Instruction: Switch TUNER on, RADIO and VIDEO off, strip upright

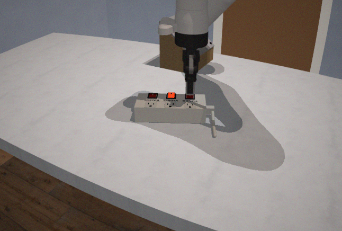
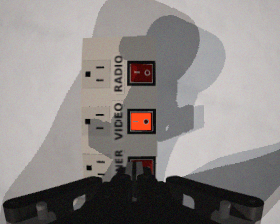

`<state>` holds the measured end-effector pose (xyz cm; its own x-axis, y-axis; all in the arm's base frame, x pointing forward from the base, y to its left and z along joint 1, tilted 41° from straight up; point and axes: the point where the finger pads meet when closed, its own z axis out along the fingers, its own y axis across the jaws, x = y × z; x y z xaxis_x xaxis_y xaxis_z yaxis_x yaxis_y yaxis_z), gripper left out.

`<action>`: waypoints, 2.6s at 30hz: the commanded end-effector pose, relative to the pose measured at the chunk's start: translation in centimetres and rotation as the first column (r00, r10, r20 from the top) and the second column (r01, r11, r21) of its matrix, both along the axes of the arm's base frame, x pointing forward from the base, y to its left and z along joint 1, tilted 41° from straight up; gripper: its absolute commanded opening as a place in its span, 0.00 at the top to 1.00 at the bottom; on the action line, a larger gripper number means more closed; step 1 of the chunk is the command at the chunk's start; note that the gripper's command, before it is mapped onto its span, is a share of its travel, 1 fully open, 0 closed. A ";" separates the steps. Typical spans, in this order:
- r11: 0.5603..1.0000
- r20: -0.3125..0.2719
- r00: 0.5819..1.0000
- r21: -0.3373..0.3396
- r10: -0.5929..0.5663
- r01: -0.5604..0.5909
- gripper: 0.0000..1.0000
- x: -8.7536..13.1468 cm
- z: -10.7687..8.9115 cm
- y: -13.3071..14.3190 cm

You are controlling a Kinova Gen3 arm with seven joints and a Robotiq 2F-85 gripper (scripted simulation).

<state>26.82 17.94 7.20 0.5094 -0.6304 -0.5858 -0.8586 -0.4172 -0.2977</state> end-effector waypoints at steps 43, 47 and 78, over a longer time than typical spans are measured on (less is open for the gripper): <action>1.000 0.004 1.000 0.000 -0.001 0.001 1.00 0.1 -0.4 0.3; 1.000 0.004 1.000 0.000 -0.001 0.001 1.00 0.1 -0.5 0.4; 1.000 0.004 1.000 0.000 -0.001 0.001 1.00 0.1 -0.7 0.5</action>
<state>26.96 18.33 6.54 0.5059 -0.6341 -0.5848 -0.8610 -0.4124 -0.2977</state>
